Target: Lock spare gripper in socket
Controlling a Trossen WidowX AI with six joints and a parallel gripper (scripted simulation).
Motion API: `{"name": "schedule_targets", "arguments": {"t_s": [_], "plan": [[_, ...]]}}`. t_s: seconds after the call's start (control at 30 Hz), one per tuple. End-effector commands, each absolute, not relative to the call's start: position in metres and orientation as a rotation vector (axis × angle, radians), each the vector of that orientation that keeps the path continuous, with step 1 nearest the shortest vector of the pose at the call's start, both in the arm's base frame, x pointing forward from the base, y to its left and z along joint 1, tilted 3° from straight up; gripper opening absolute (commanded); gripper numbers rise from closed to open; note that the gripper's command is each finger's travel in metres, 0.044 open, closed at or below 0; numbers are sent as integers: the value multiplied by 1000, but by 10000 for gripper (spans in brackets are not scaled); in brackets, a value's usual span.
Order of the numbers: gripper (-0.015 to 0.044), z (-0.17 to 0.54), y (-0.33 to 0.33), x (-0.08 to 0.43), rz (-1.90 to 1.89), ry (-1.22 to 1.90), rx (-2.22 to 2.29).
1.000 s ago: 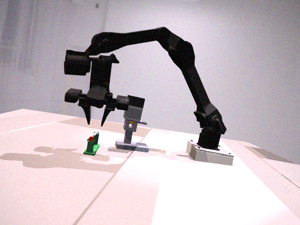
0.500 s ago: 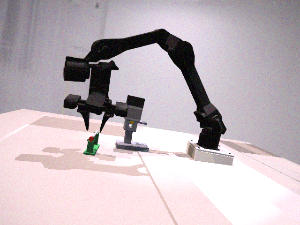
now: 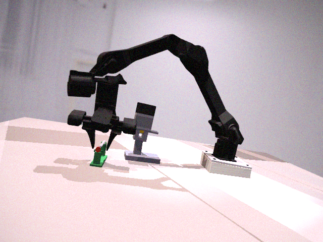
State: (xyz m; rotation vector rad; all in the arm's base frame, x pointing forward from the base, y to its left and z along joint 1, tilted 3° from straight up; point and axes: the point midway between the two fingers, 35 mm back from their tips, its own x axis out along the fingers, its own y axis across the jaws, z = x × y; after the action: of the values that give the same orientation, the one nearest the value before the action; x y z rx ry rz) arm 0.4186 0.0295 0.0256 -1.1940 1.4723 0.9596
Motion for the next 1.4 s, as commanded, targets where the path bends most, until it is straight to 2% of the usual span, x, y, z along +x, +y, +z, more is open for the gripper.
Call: {"name": "schedule_targets", "arguments": {"t_s": [0.0, 0.4, 0.63, 1.0, 1.37], "plan": [[180, 19, 31, 418, 960, 1474, -1186], [180, 5, 31, 417, 961, 1474, -1186], [0, 5, 31, 417, 961, 1474, -1186], [0, 8, 31, 417, 961, 1474, -1186], [0, 39, 30, 418, 960, 1474, -1186]]}}
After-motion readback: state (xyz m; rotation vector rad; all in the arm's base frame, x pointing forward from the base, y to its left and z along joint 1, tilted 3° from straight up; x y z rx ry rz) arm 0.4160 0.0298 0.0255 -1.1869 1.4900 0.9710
